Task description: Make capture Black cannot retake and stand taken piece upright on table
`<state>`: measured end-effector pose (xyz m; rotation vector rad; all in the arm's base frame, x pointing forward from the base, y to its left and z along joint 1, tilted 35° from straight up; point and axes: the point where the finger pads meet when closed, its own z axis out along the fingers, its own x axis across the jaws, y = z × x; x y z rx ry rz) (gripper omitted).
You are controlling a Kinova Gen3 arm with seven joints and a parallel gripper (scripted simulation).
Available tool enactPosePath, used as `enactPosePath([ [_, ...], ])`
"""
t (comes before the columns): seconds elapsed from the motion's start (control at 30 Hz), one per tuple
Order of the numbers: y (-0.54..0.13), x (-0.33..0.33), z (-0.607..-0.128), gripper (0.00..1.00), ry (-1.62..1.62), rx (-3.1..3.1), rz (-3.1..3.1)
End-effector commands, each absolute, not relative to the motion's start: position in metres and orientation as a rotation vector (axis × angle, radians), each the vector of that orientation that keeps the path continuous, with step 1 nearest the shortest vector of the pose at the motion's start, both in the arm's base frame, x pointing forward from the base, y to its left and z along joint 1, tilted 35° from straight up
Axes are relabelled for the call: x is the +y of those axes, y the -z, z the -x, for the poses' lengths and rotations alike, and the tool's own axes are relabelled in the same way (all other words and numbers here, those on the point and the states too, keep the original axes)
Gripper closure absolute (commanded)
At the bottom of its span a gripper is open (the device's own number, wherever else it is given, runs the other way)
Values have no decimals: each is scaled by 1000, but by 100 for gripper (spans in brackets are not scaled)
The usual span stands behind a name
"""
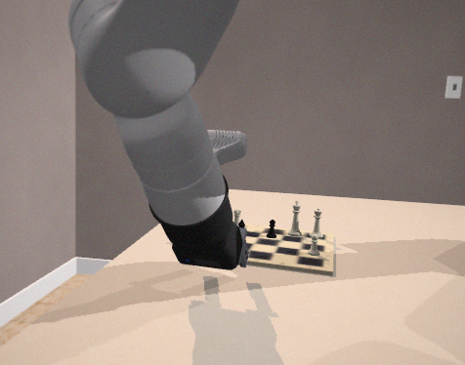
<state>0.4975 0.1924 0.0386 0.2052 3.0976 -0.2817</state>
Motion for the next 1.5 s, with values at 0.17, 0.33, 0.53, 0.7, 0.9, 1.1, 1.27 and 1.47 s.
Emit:
enactPosePath([
  [0.17, -40, 192, -498, 0, 281, 3096, -207],
  [0.33, -40, 192, -498, 0, 281, 3096, -207],
  [0.53, -40, 192, -498, 0, 281, 3096, -207],
  [0.7, -40, 192, -498, 0, 281, 3096, -207],
  [0.9, -40, 192, -498, 0, 281, 3096, -207],
  [1.1, -47, 187, -497, 0, 281, 3096, -207],
  [1.27, -70, 171, -494, 0, 281, 3096, -207],
  [1.47, -102, 150, -490, 0, 281, 3096, -207],
])
